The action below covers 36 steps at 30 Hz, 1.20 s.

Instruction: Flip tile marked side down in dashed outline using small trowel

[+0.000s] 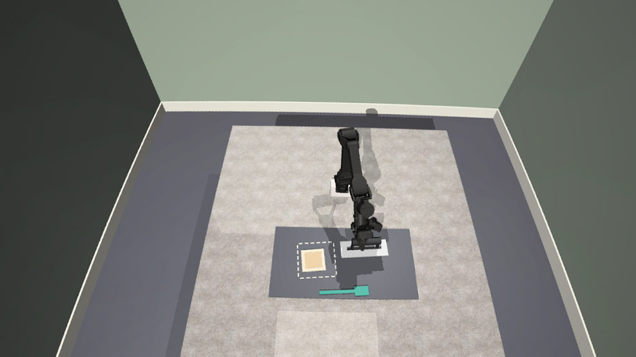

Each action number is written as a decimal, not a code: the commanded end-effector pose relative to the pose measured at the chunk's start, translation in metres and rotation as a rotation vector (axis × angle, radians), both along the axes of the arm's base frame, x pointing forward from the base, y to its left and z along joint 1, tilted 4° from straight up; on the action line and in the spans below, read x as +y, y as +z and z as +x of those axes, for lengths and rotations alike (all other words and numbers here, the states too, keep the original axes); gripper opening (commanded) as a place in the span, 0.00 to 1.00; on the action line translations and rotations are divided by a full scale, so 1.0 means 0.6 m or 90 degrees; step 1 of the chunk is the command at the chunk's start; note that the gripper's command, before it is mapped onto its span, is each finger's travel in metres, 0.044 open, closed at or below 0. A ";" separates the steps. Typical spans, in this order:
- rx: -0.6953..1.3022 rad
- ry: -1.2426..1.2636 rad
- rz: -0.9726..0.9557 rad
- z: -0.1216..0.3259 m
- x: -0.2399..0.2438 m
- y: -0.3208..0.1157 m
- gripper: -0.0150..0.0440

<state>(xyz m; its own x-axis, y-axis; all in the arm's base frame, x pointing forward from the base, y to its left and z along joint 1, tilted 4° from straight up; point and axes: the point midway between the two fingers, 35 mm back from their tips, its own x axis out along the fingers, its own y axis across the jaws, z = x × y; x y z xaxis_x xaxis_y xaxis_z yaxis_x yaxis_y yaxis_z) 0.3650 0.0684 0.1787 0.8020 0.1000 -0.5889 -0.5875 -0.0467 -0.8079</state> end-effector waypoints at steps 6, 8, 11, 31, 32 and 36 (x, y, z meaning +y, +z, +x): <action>0.009 0.030 -0.011 0.002 0.010 -0.003 0.25; 0.020 0.070 -0.025 0.004 0.023 -0.008 0.25; 0.035 0.131 -0.044 0.007 0.042 -0.015 0.25; 0.076 0.540 -0.110 0.002 0.163 -0.054 0.25; 0.075 0.561 -0.111 0.001 0.169 -0.055 0.25; 0.064 0.648 -0.112 -0.003 0.192 -0.059 0.25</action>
